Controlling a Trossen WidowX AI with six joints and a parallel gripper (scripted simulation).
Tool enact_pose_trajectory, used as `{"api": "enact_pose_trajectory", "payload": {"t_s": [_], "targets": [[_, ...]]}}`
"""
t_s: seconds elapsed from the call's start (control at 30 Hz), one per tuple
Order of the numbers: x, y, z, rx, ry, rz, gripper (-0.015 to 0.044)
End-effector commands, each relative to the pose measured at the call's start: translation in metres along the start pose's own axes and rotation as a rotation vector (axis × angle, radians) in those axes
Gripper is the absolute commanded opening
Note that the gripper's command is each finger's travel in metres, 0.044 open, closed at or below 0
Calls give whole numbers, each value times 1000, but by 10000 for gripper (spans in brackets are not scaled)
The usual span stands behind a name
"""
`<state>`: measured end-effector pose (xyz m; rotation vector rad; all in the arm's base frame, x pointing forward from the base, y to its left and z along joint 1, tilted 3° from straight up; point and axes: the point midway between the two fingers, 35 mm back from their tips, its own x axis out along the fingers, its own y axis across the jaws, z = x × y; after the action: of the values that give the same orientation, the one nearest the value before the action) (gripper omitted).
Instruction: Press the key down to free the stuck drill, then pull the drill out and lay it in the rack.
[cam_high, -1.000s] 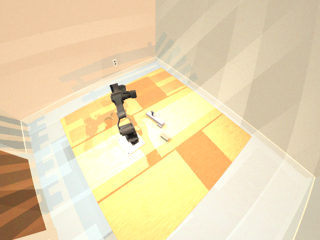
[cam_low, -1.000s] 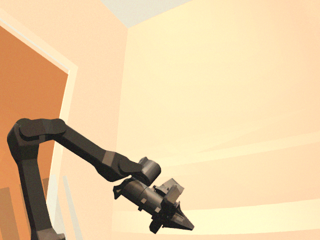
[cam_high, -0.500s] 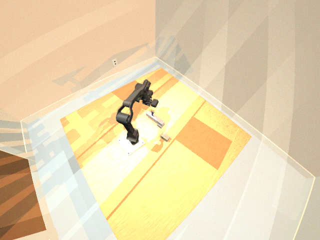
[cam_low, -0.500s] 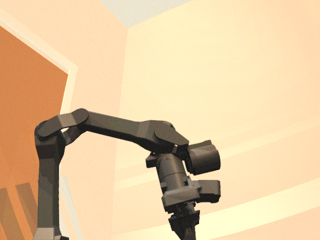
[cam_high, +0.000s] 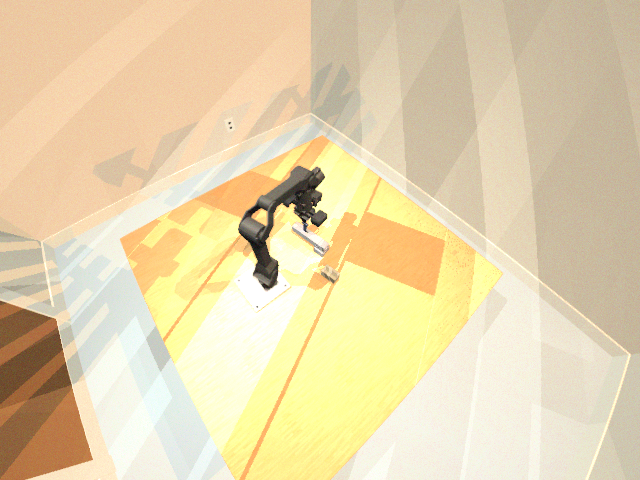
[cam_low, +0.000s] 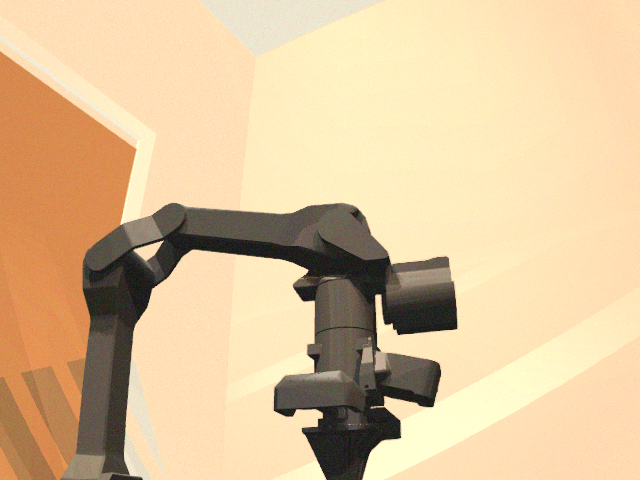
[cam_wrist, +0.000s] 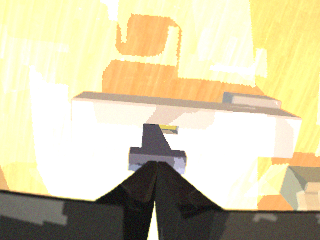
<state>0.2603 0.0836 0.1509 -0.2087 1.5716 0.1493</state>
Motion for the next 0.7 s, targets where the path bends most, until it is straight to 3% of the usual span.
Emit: {"api": "enact_pose_trajectory", "payload": {"t_s": [0.0, 0.67], "targets": [[5, -1, 0, 8, 5, 7, 0], [16, 0, 0, 9, 6, 8, 0]]}}
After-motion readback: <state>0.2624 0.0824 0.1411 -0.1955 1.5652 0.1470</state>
